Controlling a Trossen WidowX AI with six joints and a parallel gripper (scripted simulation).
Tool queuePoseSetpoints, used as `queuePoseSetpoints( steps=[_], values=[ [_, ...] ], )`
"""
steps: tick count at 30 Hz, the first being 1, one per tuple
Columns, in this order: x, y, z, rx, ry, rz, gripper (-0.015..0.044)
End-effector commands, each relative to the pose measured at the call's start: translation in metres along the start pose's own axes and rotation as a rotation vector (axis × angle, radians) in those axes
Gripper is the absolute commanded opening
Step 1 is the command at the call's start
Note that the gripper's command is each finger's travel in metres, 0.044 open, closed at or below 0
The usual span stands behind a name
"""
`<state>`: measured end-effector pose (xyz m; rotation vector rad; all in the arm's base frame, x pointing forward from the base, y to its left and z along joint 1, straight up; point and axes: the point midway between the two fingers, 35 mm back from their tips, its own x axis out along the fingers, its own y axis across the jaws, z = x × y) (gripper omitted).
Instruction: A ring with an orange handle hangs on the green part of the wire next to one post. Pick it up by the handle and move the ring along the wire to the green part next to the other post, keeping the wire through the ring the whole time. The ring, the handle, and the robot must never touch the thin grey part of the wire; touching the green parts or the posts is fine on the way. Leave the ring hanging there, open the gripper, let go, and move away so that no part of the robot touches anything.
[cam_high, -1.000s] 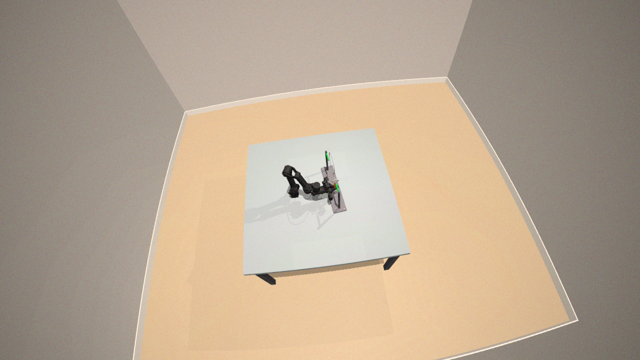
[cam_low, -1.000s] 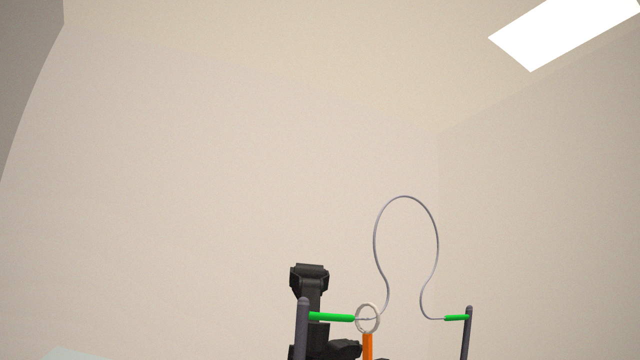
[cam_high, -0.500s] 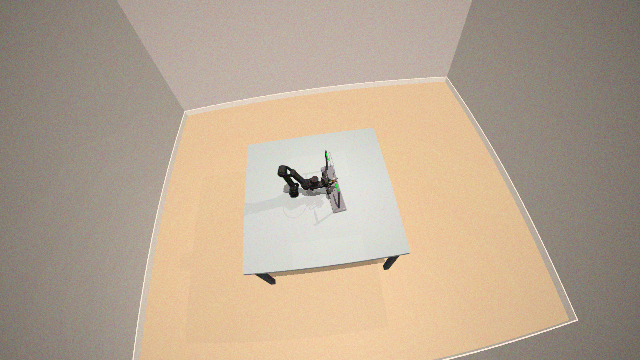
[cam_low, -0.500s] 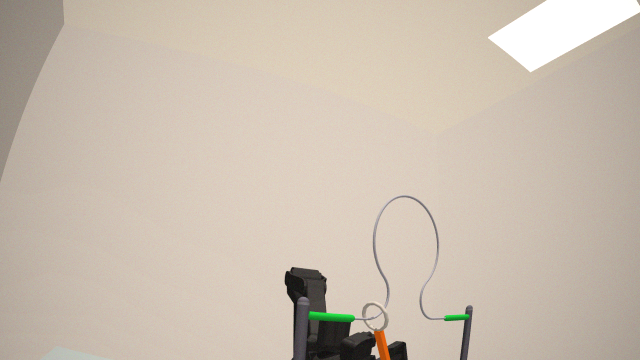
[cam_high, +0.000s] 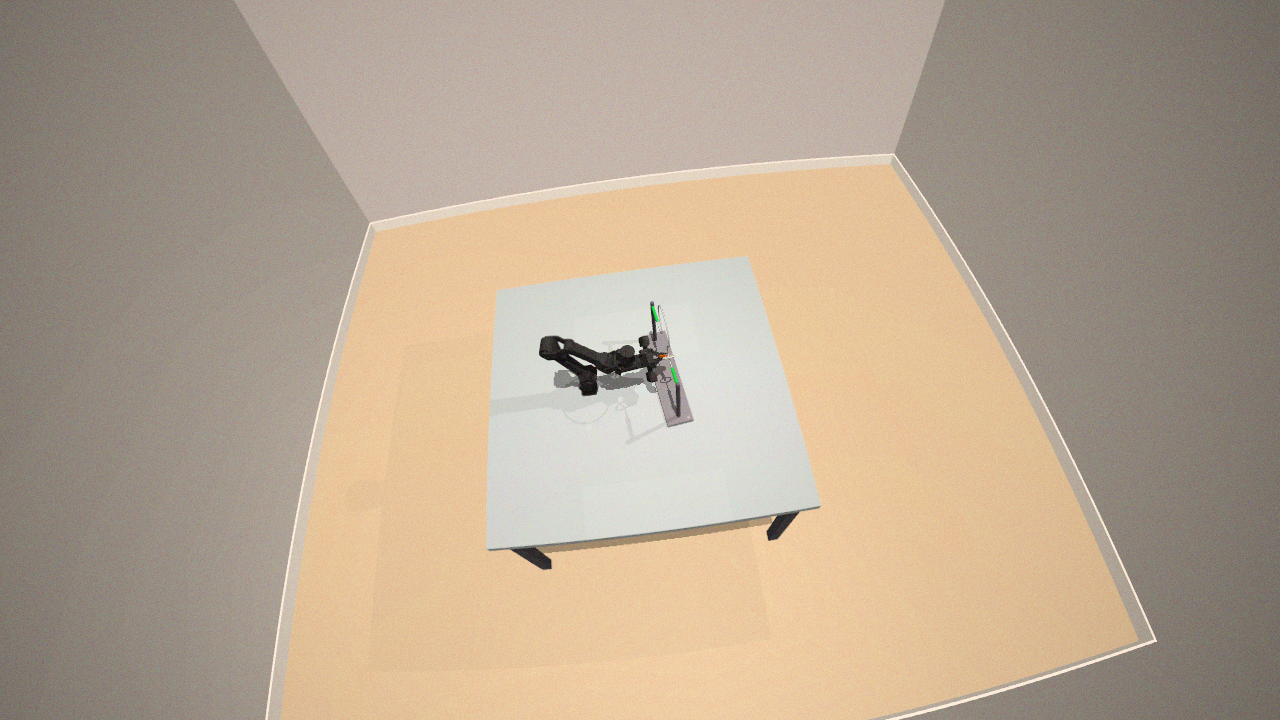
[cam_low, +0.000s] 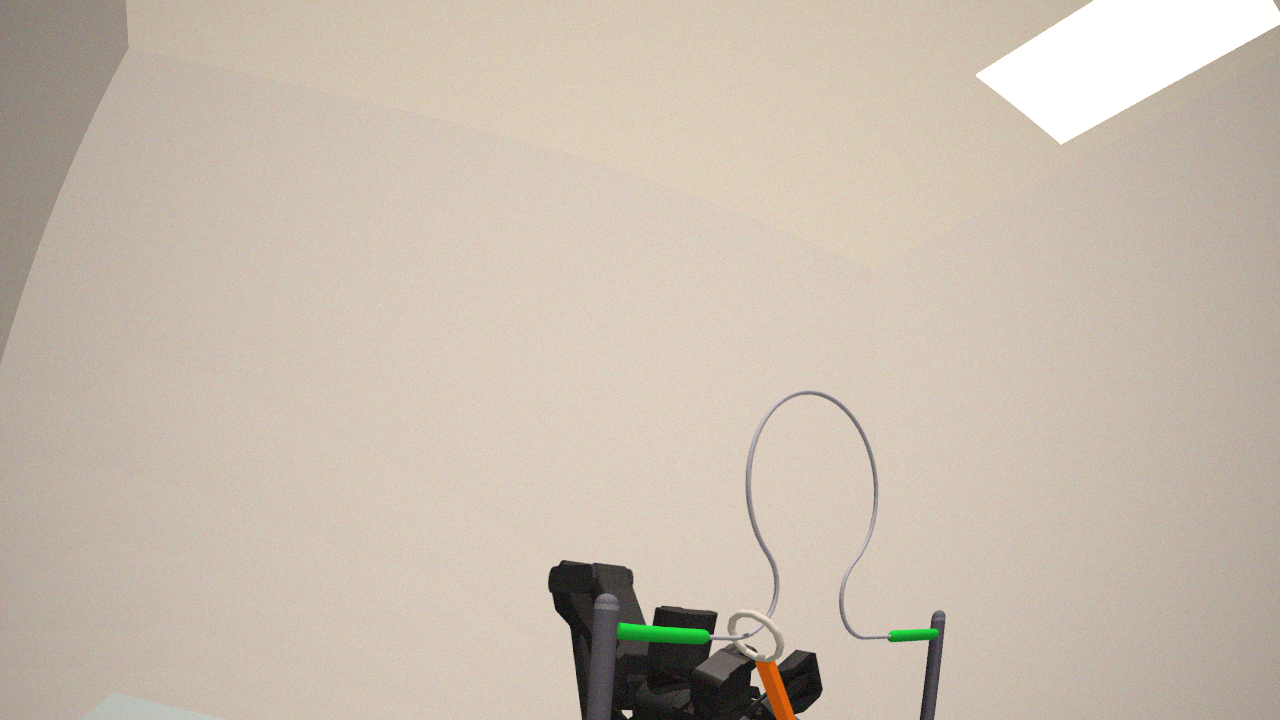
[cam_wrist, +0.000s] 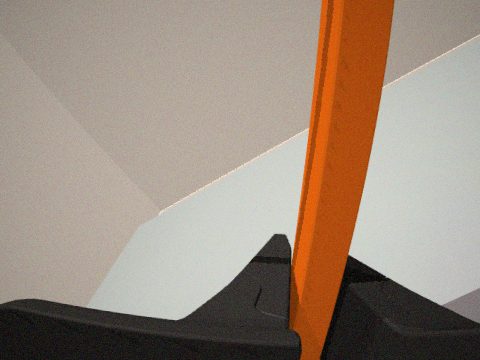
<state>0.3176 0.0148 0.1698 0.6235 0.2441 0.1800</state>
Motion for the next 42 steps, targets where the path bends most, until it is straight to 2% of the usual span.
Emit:
queuePoseSetpoints(
  steps=[1, 21, 42],
  values=[
    [-0.004, 0.013, 0.005, 0.047, 0.026, 0.022, -0.0150],
    [-0.034, 0.058, 0.016, 0.327, 0.243, 0.114, -0.0150],
    [-0.056, 0.088, 0.038, 0.554, 0.395, 0.226, -0.0150]
  ],
)
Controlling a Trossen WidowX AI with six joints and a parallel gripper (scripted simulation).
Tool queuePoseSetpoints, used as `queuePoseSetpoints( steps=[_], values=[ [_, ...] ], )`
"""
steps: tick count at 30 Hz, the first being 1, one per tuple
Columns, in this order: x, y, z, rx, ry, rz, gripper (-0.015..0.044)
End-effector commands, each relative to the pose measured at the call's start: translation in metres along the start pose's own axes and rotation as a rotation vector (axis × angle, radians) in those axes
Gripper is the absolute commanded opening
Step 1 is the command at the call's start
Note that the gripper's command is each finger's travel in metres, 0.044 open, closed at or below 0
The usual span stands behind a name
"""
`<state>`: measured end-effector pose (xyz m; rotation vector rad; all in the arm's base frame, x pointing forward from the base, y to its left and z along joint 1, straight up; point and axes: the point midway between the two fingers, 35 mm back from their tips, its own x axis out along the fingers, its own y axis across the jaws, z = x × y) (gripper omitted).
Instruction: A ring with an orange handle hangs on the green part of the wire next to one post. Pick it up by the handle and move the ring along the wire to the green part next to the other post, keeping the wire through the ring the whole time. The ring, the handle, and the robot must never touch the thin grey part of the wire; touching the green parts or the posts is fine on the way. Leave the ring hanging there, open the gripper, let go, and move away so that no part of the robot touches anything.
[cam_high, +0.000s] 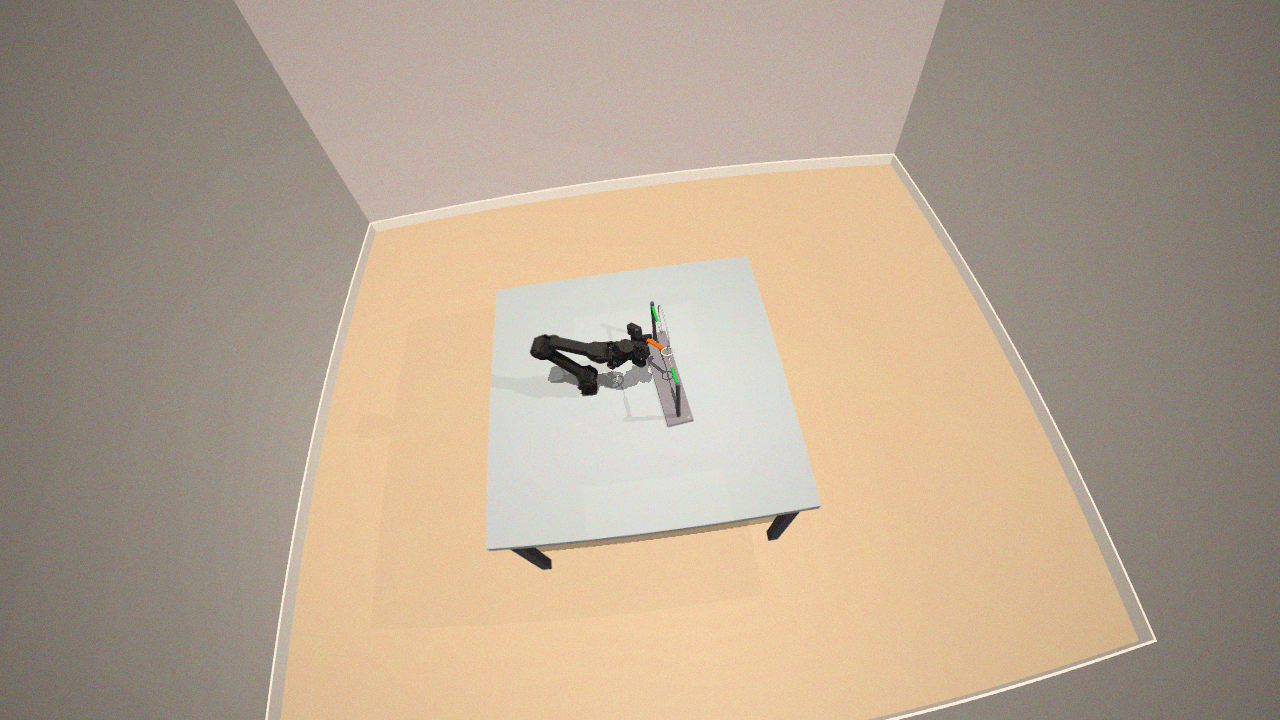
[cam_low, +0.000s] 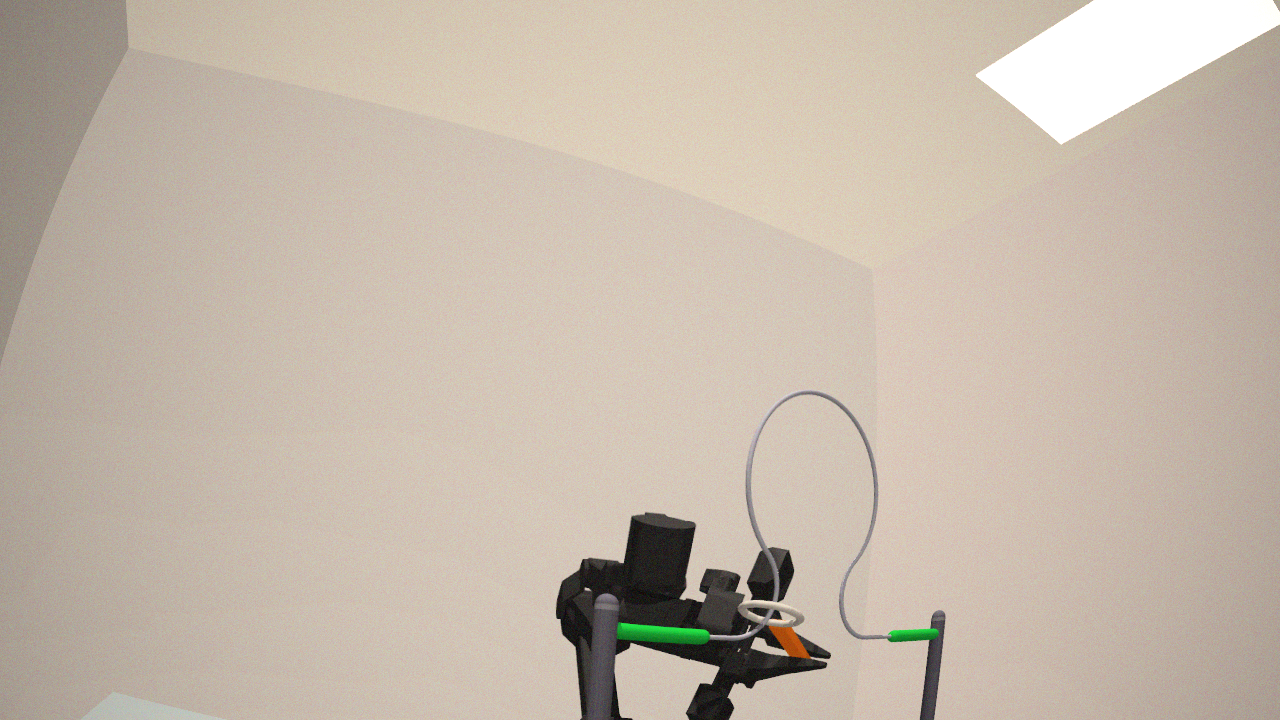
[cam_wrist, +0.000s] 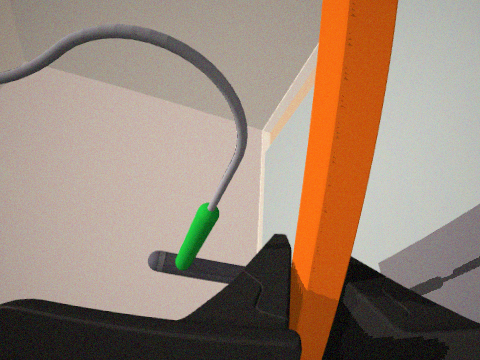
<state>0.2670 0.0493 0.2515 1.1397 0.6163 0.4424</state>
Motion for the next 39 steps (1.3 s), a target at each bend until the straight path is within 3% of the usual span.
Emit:
queuePoseSetpoints(
  steps=[1, 39],
  values=[
    [-0.002, 0.012, 0.001, 0.032, 0.010, 0.031, -0.0150],
    [-0.007, 0.043, 0.005, 0.213, 0.025, 0.103, -0.0150]
  ],
)
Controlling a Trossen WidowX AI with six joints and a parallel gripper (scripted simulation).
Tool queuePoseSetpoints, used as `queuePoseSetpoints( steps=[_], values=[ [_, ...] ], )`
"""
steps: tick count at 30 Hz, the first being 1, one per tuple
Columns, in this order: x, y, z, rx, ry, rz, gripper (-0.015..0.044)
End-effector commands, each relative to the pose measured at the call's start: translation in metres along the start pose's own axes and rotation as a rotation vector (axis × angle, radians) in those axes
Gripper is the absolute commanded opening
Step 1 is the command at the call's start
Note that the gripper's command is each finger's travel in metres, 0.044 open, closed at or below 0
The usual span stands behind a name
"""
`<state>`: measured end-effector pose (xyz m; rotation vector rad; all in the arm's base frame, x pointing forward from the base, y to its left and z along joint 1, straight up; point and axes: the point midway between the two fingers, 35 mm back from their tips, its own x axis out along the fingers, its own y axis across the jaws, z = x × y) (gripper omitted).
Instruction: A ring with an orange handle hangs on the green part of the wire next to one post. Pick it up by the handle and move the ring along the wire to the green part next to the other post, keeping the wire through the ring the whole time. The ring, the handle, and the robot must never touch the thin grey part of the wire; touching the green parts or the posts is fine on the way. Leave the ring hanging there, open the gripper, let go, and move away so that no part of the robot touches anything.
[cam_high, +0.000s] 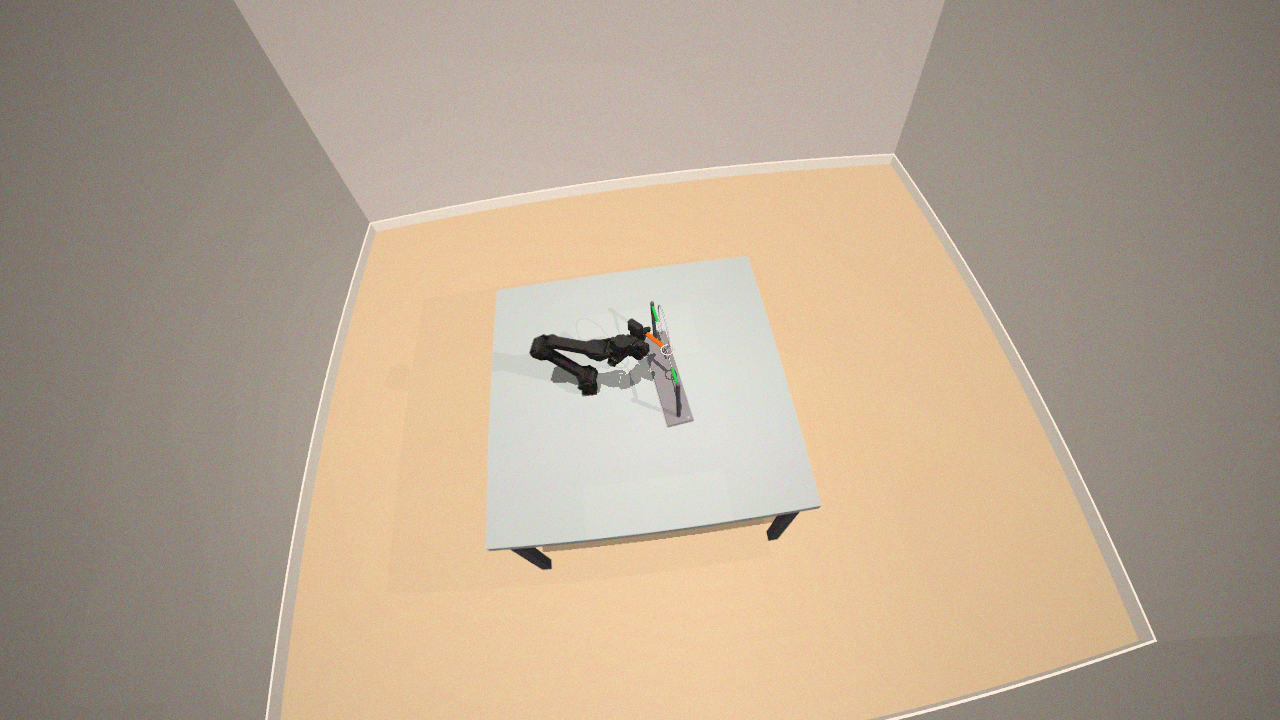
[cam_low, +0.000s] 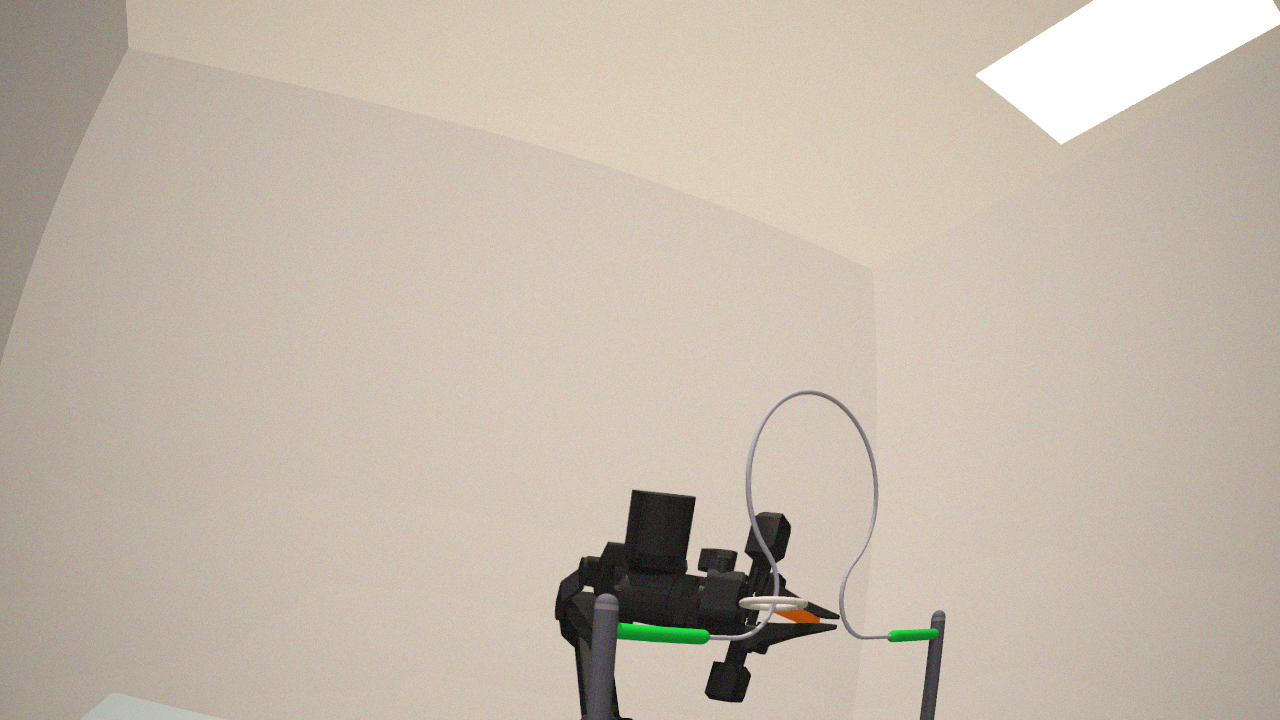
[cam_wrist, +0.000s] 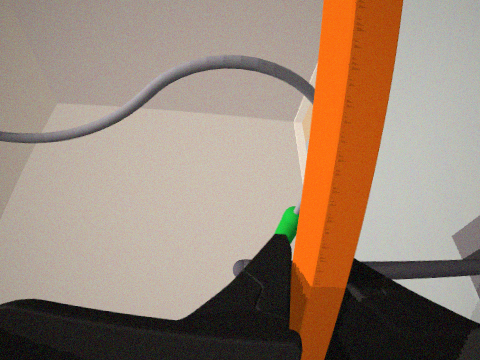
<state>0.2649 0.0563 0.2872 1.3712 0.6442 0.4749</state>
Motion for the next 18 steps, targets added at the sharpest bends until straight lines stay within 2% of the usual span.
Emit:
queuePoseSetpoints(
  steps=[1, 18],
  values=[
    [-0.001, 0.008, 0.000, 0.004, 0.004, 0.014, -0.0150],
    [-0.004, 0.030, 0.001, 0.127, 0.018, 0.086, -0.0150]
  ],
)
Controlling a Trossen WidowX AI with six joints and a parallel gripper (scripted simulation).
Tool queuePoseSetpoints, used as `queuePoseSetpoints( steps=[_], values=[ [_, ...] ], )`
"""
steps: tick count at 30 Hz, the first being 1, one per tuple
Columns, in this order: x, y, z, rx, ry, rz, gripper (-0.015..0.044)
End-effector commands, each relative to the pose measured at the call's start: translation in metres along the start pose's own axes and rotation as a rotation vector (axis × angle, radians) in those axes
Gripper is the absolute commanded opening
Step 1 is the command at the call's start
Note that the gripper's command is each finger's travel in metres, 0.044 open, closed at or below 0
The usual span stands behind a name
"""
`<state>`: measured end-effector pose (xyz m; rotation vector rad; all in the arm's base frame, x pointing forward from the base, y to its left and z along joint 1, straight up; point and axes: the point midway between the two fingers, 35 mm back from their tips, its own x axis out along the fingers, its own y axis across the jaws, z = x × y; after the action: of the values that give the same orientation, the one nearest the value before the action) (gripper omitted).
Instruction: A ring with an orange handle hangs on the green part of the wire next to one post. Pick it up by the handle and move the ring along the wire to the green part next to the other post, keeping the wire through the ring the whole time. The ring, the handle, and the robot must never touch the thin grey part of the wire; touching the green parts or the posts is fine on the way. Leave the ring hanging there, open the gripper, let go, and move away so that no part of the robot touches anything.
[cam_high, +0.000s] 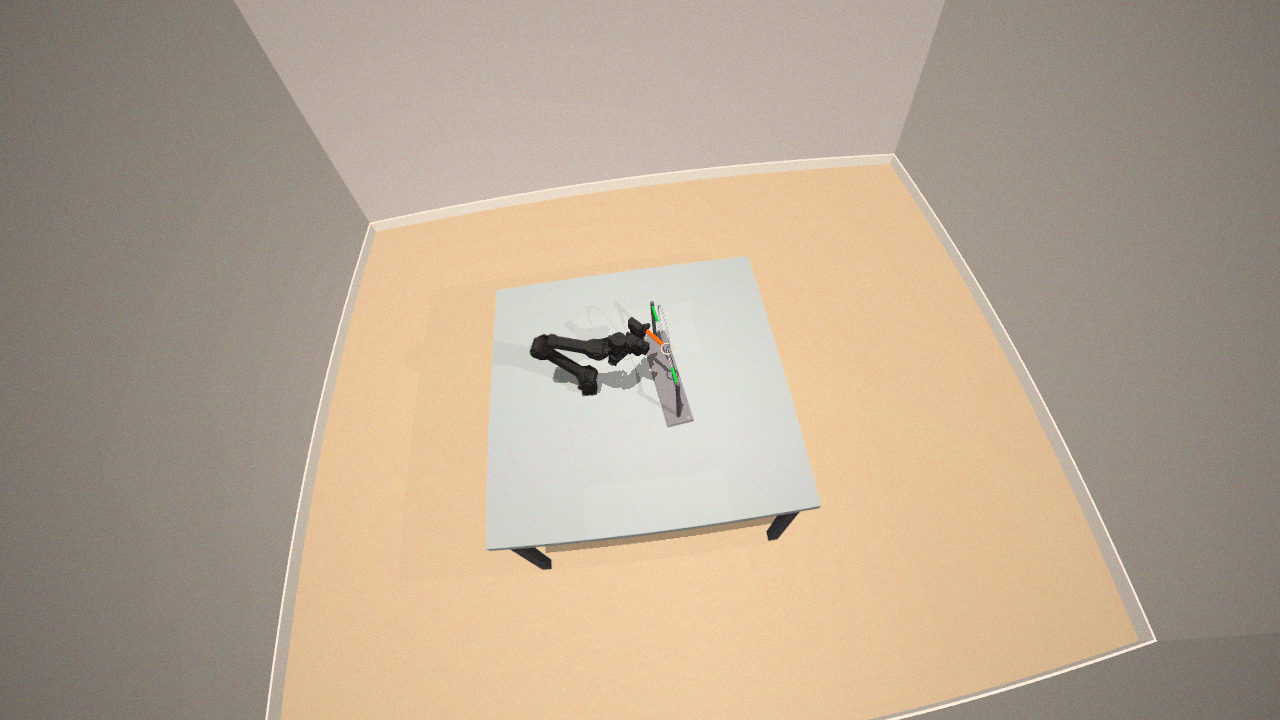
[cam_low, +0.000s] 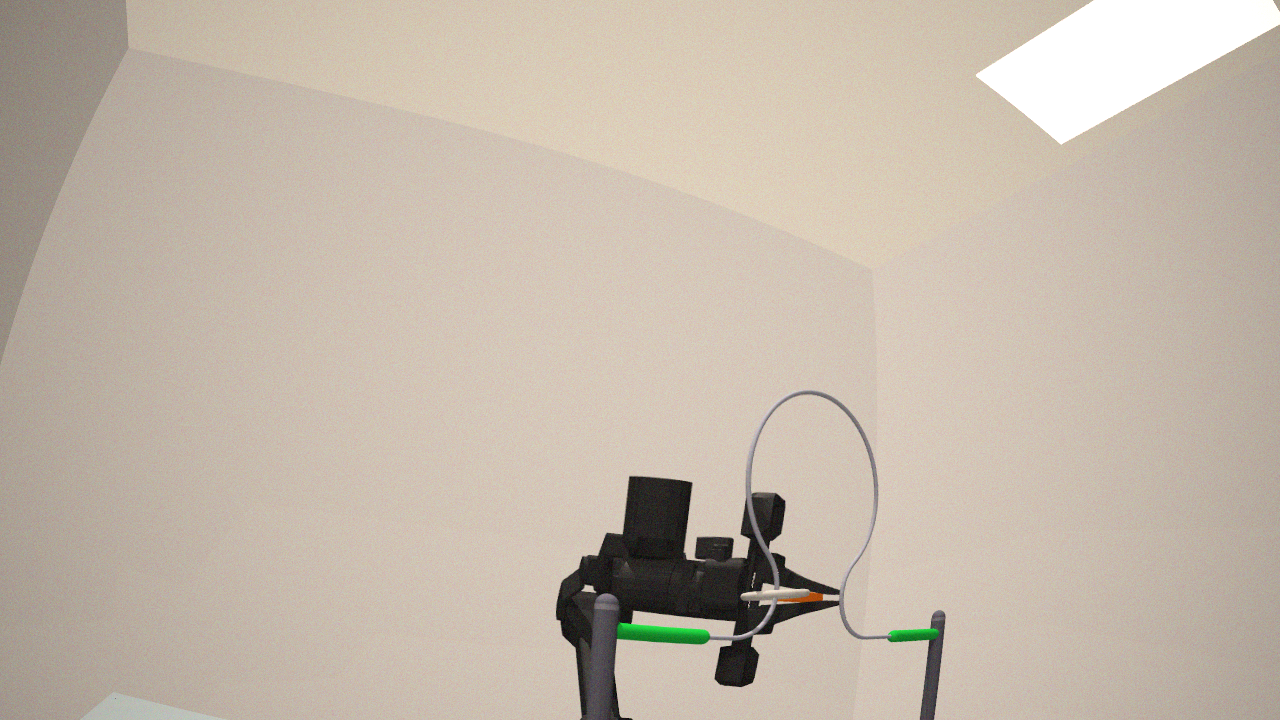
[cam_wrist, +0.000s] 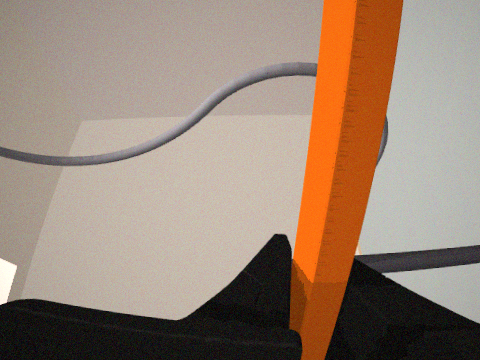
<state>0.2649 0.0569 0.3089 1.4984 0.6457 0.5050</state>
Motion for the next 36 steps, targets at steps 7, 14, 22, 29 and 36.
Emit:
queuePoseSetpoints(
  steps=[7, 14, 22, 29, 36],
  values=[
    [-0.004, 0.026, 0.001, 0.114, 0.018, 0.088, -0.0150],
    [-0.010, 0.049, 0.005, 0.248, 0.034, 0.180, -0.0150],
    [-0.013, 0.073, 0.014, 0.395, 0.003, 0.262, -0.0150],
    [-0.013, 0.082, 0.018, 0.447, -0.023, 0.285, -0.0150],
    [-0.017, 0.090, 0.023, 0.487, -0.021, 0.309, -0.0150]
  ],
)
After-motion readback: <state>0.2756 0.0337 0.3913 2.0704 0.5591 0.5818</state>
